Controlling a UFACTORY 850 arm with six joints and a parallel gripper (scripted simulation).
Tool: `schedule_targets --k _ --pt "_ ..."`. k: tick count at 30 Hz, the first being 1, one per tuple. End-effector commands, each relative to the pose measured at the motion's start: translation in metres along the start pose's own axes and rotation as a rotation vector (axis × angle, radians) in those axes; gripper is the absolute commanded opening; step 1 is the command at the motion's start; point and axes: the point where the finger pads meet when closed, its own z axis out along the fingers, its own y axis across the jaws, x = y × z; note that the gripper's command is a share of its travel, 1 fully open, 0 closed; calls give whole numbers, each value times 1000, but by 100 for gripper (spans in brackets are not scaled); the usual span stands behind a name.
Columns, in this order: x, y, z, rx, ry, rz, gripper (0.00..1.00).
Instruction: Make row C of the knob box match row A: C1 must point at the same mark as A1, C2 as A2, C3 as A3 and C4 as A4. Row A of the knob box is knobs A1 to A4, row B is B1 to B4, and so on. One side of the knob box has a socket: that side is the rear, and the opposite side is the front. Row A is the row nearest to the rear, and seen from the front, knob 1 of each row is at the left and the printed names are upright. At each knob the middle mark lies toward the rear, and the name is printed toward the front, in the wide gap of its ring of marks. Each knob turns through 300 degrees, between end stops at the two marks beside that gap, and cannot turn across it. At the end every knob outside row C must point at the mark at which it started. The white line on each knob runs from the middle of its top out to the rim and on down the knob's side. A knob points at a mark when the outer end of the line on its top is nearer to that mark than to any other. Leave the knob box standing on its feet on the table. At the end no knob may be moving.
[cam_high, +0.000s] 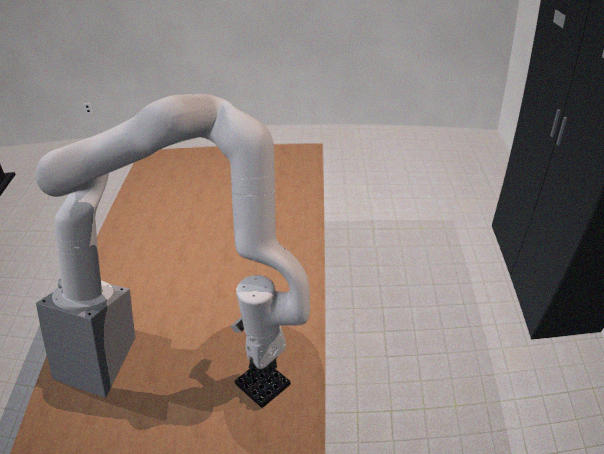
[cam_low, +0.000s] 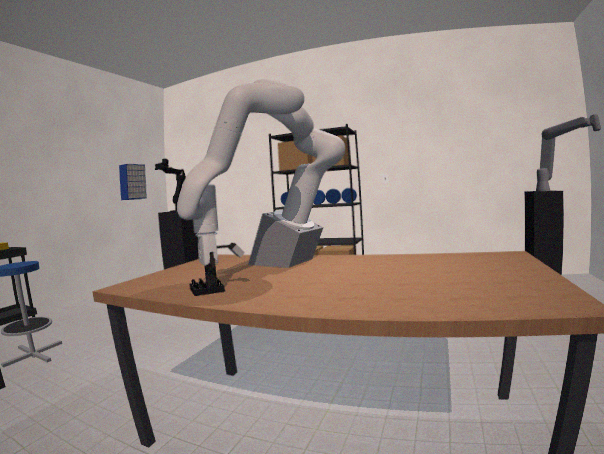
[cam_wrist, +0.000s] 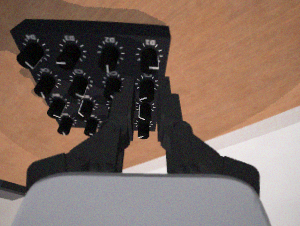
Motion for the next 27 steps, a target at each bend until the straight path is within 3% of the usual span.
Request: schedule_targets --k 1,16,27 --pt "-1 1 -4 -1 -2 0 19" --pt "-1 1 -34 -1 -2 0 19" --pt "-1 1 -36 -1 -2 0 19"
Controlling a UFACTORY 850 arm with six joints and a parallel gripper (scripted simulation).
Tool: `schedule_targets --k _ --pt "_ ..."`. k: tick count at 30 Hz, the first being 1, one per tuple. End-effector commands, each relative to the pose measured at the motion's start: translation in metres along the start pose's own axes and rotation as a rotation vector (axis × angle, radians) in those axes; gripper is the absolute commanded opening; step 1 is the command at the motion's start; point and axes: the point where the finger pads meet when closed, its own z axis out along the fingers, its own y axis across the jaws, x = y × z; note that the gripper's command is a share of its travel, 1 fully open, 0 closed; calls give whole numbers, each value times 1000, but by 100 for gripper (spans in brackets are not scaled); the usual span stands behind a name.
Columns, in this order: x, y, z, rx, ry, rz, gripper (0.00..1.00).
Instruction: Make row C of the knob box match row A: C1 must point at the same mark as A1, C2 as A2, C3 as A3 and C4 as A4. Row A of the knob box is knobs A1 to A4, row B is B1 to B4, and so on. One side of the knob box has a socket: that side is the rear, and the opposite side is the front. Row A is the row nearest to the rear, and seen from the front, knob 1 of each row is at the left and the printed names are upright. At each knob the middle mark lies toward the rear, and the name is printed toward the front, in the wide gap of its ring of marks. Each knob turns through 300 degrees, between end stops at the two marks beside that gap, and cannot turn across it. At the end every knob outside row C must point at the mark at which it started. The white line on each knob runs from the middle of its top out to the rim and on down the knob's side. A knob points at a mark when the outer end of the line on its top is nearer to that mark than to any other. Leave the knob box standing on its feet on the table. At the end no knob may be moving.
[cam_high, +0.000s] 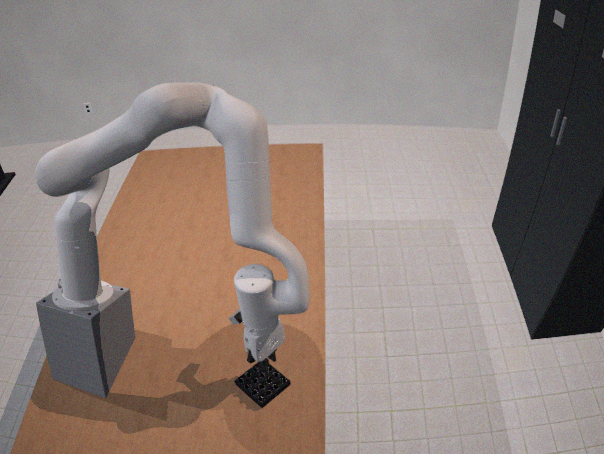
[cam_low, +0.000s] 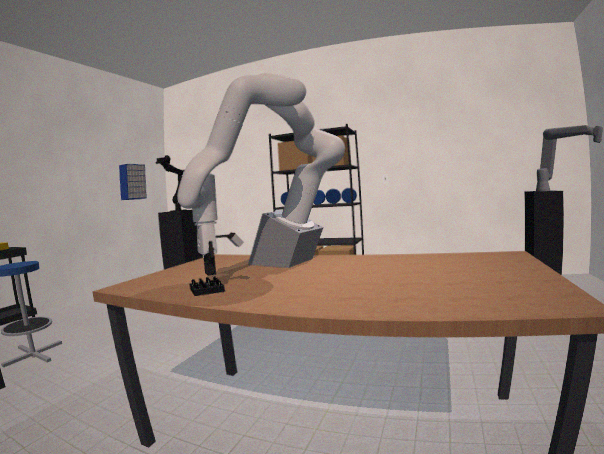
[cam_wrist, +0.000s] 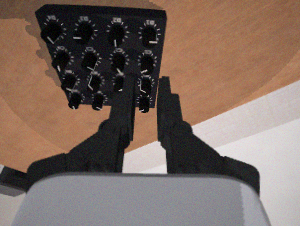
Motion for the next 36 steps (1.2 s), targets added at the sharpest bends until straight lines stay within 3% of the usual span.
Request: schedule_targets --k 1,7,12,36 --pt "-1 0 -1 -1 -2 0 19" --pt "-1 -2 -3 -1 -2 -1 19" --pt "1 -24 -19 -1 -1 -3 19" --pt "1 -26 -20 -1 -1 -3 19"
